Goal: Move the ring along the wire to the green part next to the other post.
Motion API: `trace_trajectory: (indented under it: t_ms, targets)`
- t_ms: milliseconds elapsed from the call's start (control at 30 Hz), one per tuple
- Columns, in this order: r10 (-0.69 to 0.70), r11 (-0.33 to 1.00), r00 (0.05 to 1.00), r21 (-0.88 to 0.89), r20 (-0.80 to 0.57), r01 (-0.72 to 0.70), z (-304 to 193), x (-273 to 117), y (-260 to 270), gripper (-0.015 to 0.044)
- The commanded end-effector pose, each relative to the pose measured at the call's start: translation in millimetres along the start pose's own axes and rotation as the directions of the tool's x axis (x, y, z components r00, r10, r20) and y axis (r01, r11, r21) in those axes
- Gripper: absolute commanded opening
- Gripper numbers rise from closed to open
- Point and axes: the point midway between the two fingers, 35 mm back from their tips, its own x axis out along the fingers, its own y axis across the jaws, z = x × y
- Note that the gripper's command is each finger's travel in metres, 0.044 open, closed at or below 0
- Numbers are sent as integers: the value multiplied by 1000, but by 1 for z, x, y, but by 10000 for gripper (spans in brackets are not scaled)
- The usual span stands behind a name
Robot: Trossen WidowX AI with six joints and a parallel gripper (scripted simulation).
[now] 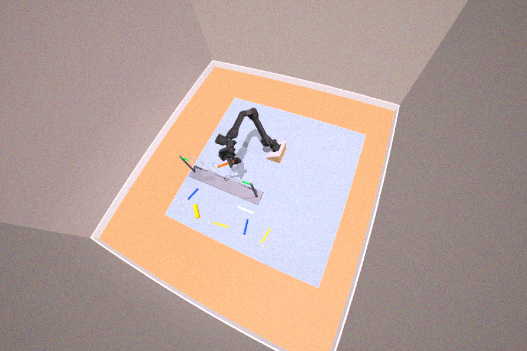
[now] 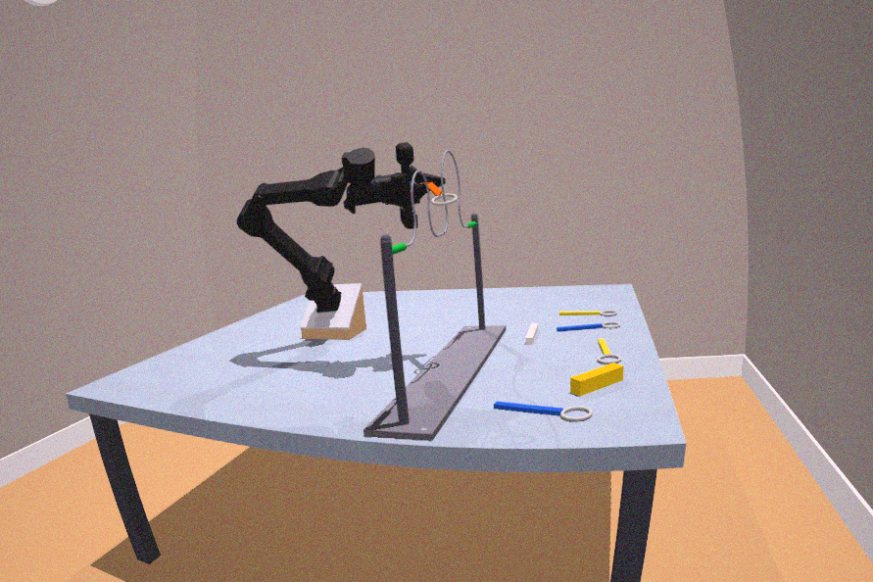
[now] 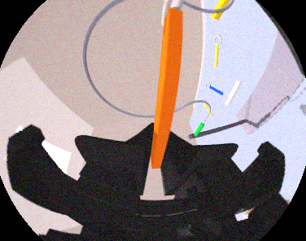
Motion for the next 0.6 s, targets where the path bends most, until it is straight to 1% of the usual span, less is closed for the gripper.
trace_trajectory:
  t_ms: [0,567]
  targets:
    - [-6,1000,1000,-20,2,6,0,-1,3,-150]
    - [-99,976,995,-191,33,103,1,0,-2,-150]
